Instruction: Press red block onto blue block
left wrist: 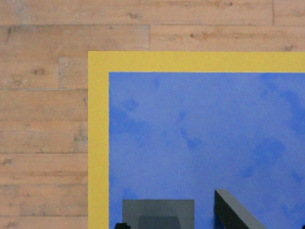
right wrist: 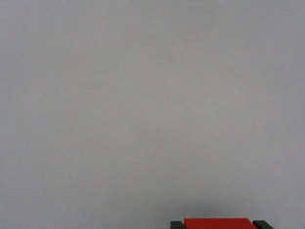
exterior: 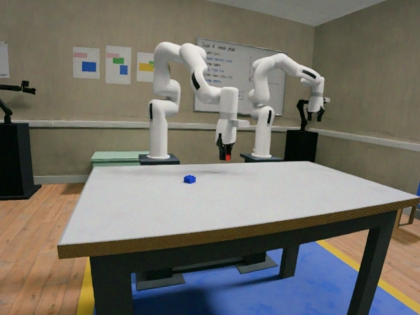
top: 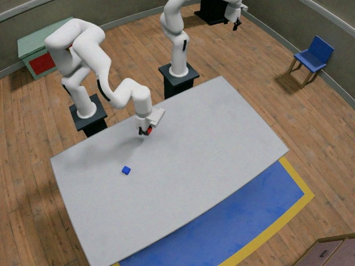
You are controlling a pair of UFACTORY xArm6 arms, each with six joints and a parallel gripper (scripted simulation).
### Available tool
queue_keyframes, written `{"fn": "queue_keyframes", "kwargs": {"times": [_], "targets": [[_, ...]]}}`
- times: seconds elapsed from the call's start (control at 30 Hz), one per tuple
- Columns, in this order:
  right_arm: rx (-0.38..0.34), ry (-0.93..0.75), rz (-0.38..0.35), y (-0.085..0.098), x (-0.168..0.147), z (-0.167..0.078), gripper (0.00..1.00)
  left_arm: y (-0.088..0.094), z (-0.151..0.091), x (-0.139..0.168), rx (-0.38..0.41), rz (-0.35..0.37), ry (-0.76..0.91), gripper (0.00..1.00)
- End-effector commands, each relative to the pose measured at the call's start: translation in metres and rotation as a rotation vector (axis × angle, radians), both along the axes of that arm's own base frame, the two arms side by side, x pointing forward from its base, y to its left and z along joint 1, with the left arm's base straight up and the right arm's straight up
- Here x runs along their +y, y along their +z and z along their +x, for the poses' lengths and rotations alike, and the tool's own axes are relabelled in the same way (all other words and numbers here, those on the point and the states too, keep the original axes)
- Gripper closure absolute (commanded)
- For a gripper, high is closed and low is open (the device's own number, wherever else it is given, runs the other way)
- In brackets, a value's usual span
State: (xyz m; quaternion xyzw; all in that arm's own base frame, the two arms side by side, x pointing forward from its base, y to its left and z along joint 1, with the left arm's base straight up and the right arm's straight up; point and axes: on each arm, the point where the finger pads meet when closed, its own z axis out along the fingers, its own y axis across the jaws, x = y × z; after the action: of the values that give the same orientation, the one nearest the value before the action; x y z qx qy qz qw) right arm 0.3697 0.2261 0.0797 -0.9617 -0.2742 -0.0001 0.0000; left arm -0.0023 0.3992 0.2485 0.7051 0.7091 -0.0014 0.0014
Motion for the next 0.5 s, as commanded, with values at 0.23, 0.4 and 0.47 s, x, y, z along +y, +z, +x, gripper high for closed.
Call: {"fn": "queue_keyframes", "kwargs": {"times": [0.23, 0.4, 0.47], "targets": [[-0.002, -0.017, 0.001, 0.005, -0.039, 0.022, 1.00, 0.001, 0.000, 0.001, 0.000, 0.004, 0.000, 0.00], [-0.002, -0.017, 0.001, 0.005, -0.039, 0.022, 1.00, 0.001, 0.000, 0.001, 0.000, 0.004, 0.000, 0.00], [-0.003, -0.017, 0.001, 0.006, -0.047, 0.026, 1.00, 0.001, 0.000, 0.001, 0.000, 0.004, 0.000, 0.00]]}}
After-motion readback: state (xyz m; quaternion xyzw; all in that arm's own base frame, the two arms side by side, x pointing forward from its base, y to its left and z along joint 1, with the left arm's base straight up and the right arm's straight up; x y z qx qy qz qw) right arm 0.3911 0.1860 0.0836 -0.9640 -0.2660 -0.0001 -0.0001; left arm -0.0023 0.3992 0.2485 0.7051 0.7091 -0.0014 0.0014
